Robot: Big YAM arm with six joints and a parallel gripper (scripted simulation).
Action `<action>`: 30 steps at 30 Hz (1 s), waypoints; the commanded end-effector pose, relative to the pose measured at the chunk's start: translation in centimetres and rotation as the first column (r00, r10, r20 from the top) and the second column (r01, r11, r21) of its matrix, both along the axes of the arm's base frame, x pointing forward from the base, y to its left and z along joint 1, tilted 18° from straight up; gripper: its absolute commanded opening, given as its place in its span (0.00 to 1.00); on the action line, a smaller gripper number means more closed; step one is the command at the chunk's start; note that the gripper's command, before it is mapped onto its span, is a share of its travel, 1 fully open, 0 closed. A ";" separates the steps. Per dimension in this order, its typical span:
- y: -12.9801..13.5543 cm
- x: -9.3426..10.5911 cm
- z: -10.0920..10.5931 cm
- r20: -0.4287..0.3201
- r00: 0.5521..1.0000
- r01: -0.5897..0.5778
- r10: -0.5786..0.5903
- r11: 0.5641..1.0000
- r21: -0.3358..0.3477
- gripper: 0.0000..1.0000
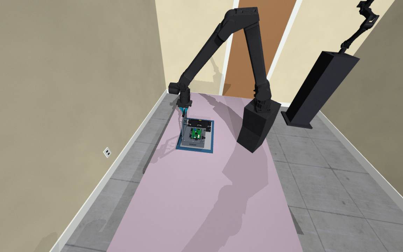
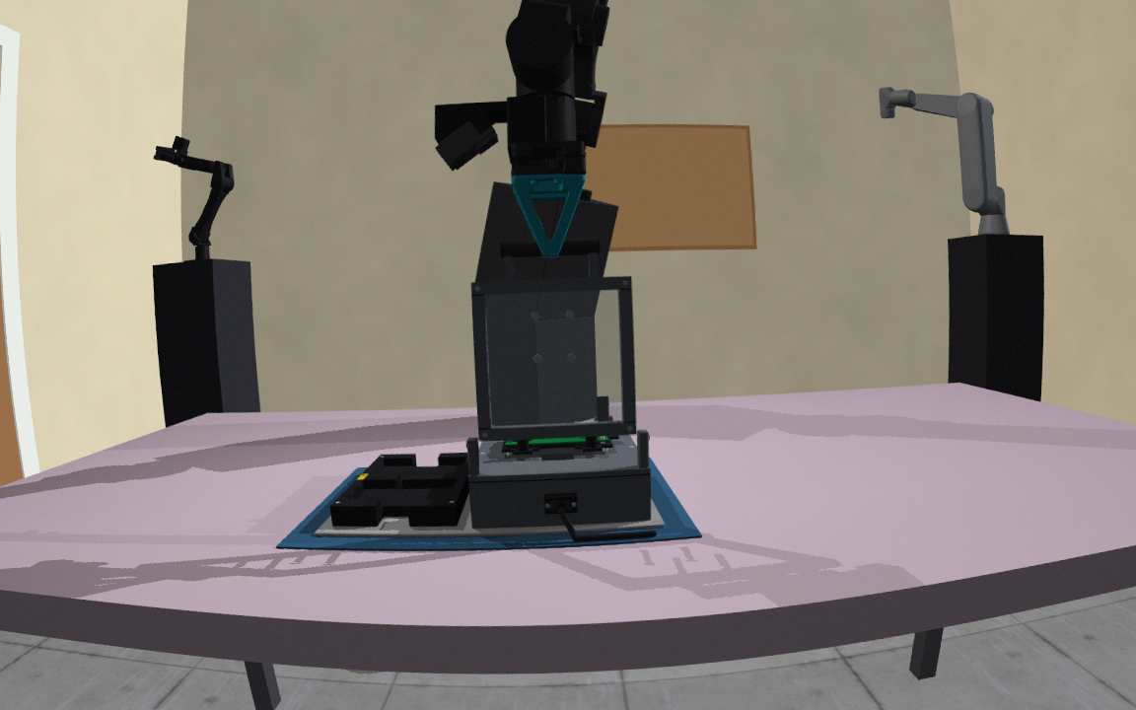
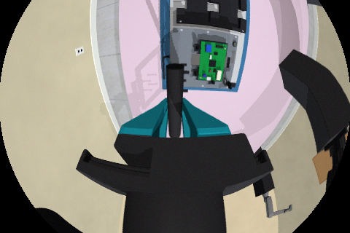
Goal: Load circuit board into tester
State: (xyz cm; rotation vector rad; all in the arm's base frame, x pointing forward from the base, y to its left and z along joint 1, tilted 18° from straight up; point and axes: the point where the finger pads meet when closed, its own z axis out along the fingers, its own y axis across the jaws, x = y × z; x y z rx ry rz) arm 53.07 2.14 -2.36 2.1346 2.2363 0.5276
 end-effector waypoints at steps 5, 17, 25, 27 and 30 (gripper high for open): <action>-0.4 -1.8 0.7 0.002 1.000 -0.008 0.008 1.000 0.001 0.00; -0.1 -3.6 -0.4 0.000 1.000 -0.012 0.012 1.000 0.001 0.00; 0.1 -5.0 -1.8 -0.020 1.000 -0.015 0.015 1.000 0.002 0.00; 0.2 -5.4 -2.3 -0.024 1.000 -0.016 0.016 1.000 0.002 0.00; 0.3 -6.0 -2.9 -0.026 1.000 -0.018 0.018 1.000 0.002 0.00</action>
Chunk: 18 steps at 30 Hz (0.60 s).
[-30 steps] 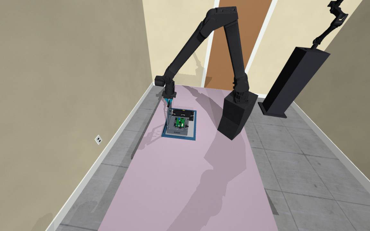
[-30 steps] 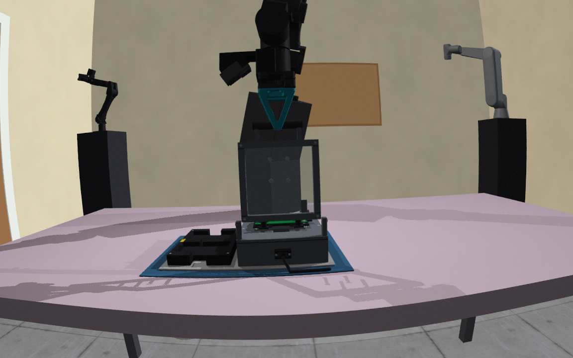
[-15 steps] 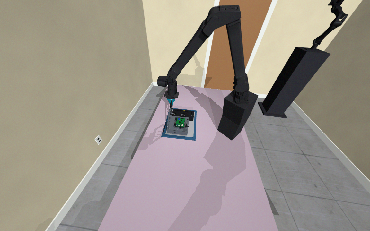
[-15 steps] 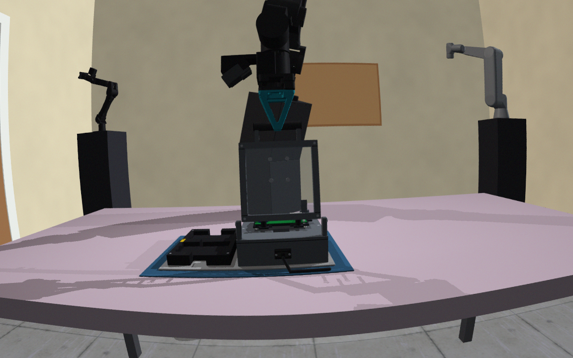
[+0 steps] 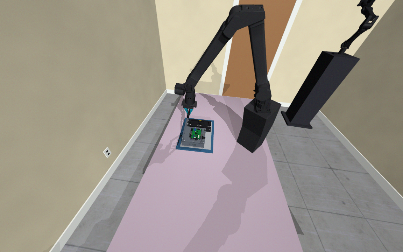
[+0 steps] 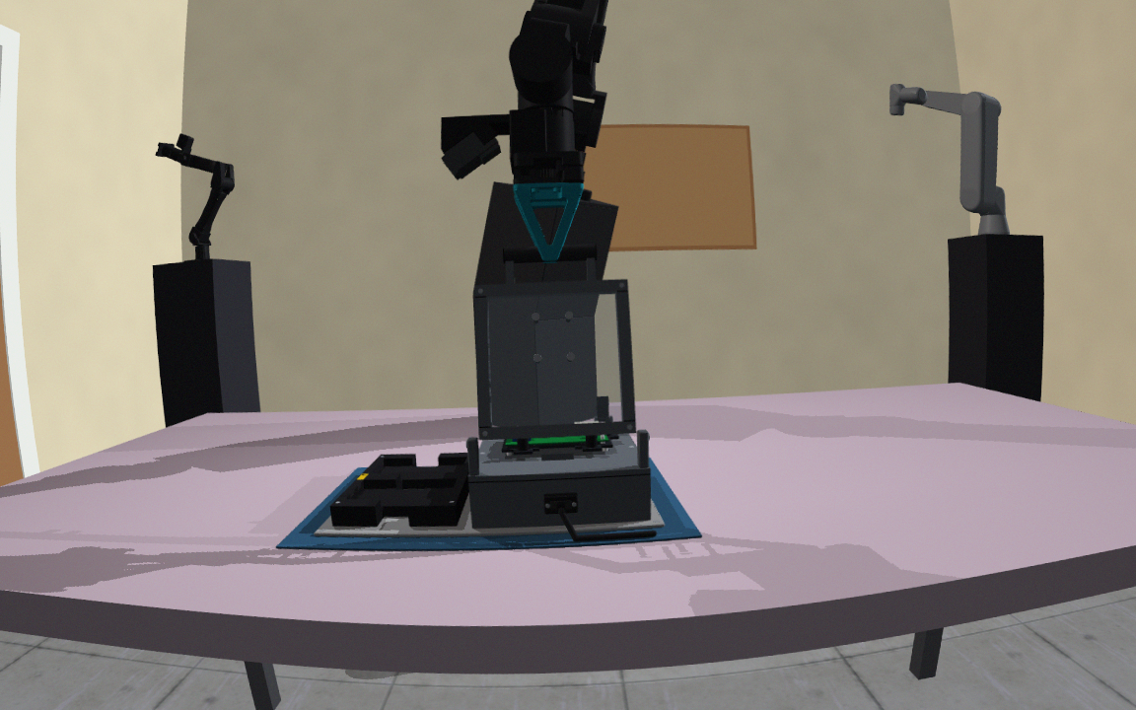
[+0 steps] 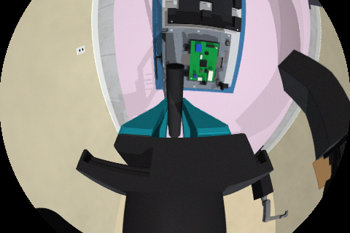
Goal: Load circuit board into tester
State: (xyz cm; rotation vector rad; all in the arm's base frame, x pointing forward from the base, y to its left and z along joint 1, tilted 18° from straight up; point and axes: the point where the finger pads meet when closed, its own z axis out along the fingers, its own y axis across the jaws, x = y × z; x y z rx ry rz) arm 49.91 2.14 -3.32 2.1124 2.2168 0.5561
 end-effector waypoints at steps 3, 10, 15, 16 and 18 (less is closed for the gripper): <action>0.5 -3.4 -2.4 -0.057 0.998 -0.023 0.023 1.000 0.004 0.00; 0.8 -4.3 -3.2 -0.056 0.998 -0.027 0.027 1.000 0.003 0.00; 1.0 -5.2 -4.1 -0.058 0.998 -0.027 0.028 1.000 0.003 0.00; 1.0 -5.4 -4.2 -0.058 0.998 -0.027 0.027 1.000 0.003 0.00; 1.1 -5.7 -4.6 -0.058 0.998 -0.025 0.025 1.000 0.003 0.00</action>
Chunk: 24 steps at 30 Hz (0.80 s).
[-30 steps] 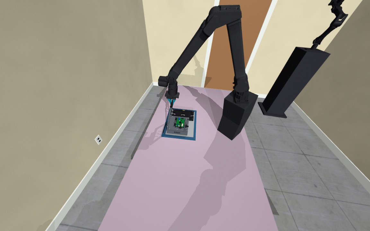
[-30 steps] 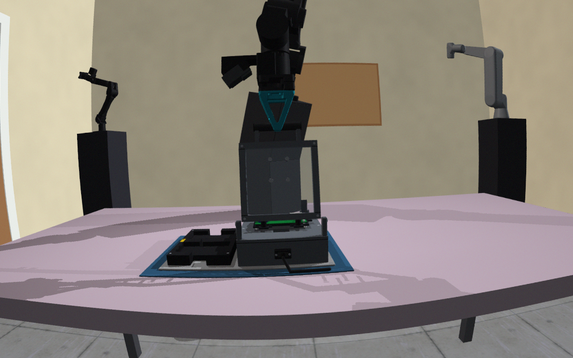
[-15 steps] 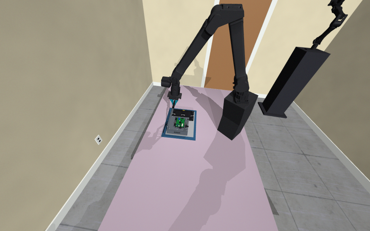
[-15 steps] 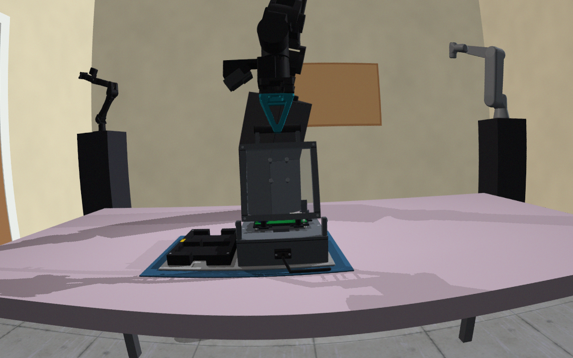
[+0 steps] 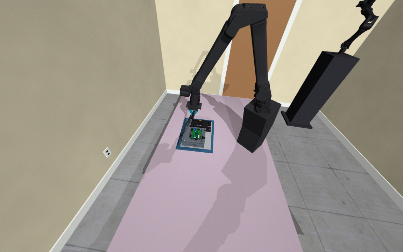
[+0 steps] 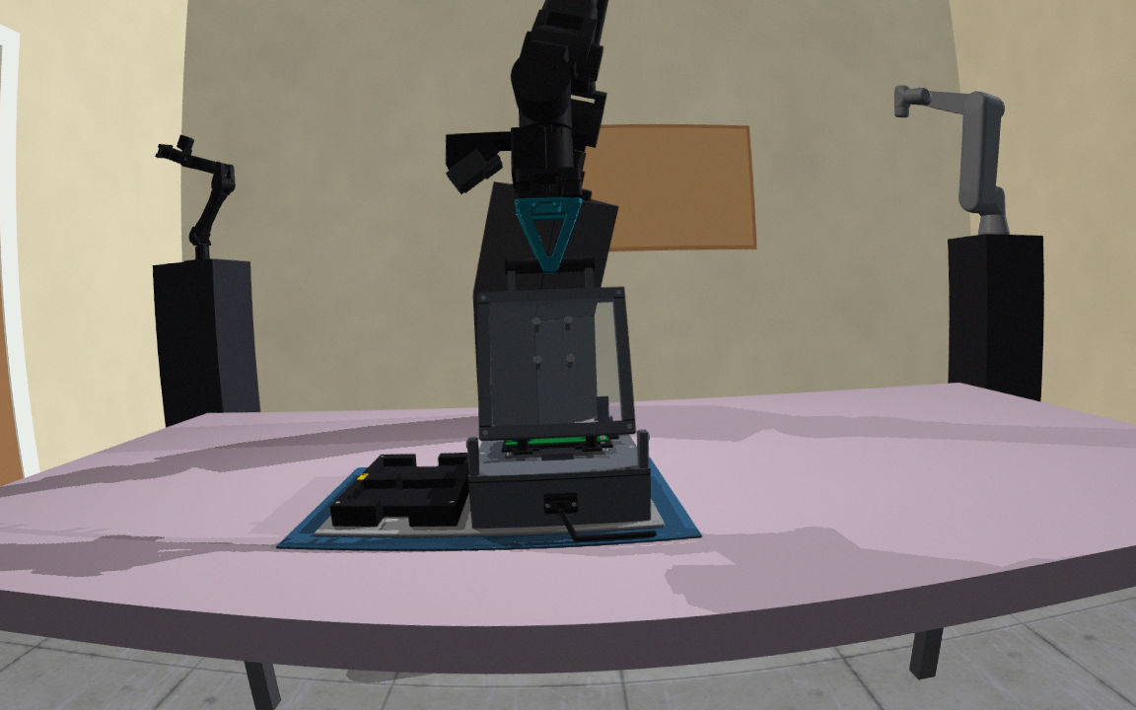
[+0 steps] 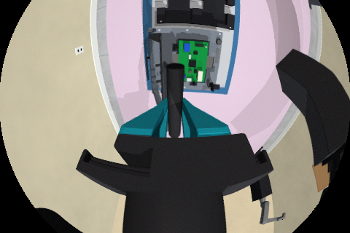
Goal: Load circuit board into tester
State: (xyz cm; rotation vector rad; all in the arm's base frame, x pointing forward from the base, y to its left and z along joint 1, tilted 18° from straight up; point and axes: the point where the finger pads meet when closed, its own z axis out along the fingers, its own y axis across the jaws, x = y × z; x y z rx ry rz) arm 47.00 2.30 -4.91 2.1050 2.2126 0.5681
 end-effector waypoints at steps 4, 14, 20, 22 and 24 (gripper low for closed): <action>1.0 -3.5 -3.8 -0.069 0.997 -0.019 0.019 1.000 0.001 0.00; 1.3 -4.9 -5.5 -0.071 0.997 -0.013 0.013 1.000 0.000 0.00; 1.5 -5.8 -6.9 -0.073 0.997 -0.010 0.010 1.000 0.000 0.00; 1.6 -6.1 -7.3 -0.073 0.997 -0.009 0.009 1.000 0.000 0.00; 1.7 -6.3 -7.8 -0.073 0.997 -0.009 0.009 1.000 0.000 0.00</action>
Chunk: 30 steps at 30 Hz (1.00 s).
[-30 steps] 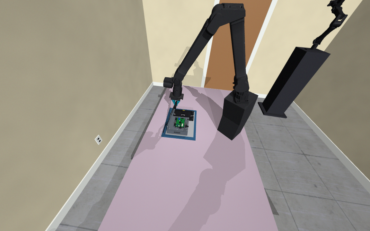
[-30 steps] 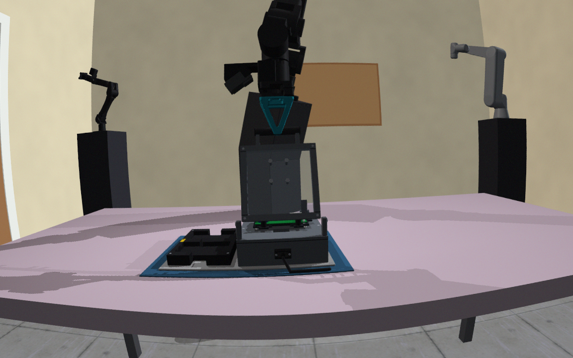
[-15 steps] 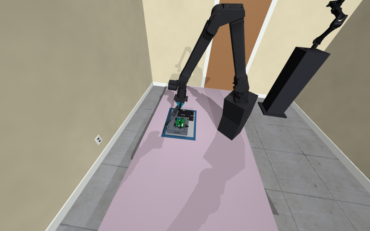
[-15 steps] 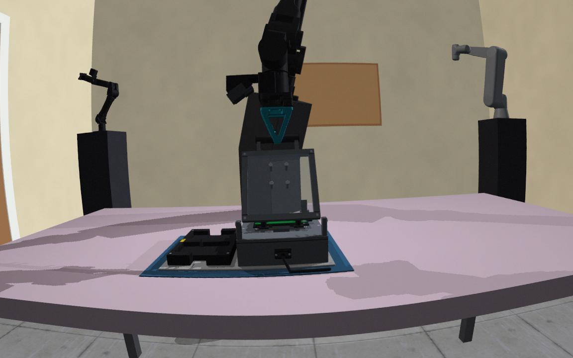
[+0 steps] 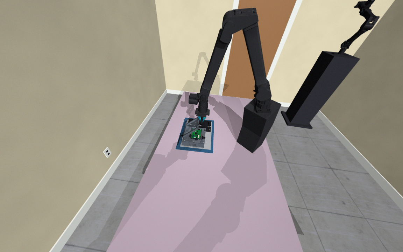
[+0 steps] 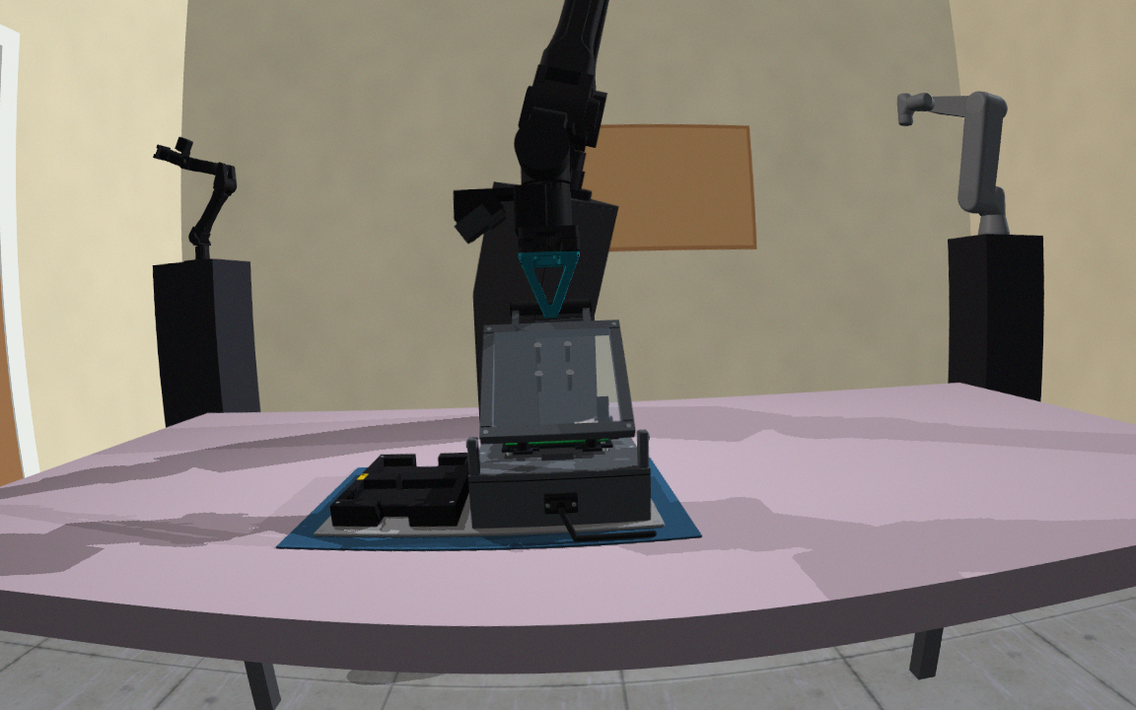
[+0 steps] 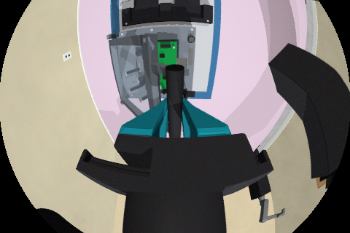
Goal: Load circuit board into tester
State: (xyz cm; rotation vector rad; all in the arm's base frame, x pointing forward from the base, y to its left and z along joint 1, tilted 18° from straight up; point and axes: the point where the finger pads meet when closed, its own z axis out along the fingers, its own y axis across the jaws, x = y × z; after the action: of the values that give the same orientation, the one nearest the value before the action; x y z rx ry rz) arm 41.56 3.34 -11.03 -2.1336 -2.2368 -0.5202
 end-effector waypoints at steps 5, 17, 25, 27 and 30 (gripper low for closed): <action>0.8 -1.2 -2.3 -0.020 1.000 -0.004 0.004 1.000 -0.004 0.00; 1.3 -2.2 -4.8 -0.020 1.000 -0.004 0.003 1.000 -0.004 0.00; 1.5 -2.3 -5.8 -0.018 1.000 -0.004 0.004 1.000 -0.004 0.00; 1.6 -2.3 -6.1 -0.016 1.000 -0.004 0.003 1.000 -0.004 0.00; 1.7 -2.3 -6.5 -0.015 1.000 -0.003 0.003 1.000 -0.004 0.00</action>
State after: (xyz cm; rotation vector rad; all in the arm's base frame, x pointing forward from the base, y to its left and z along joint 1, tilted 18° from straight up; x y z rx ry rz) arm 39.47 4.48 -16.46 -2.1288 -2.2333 -0.5072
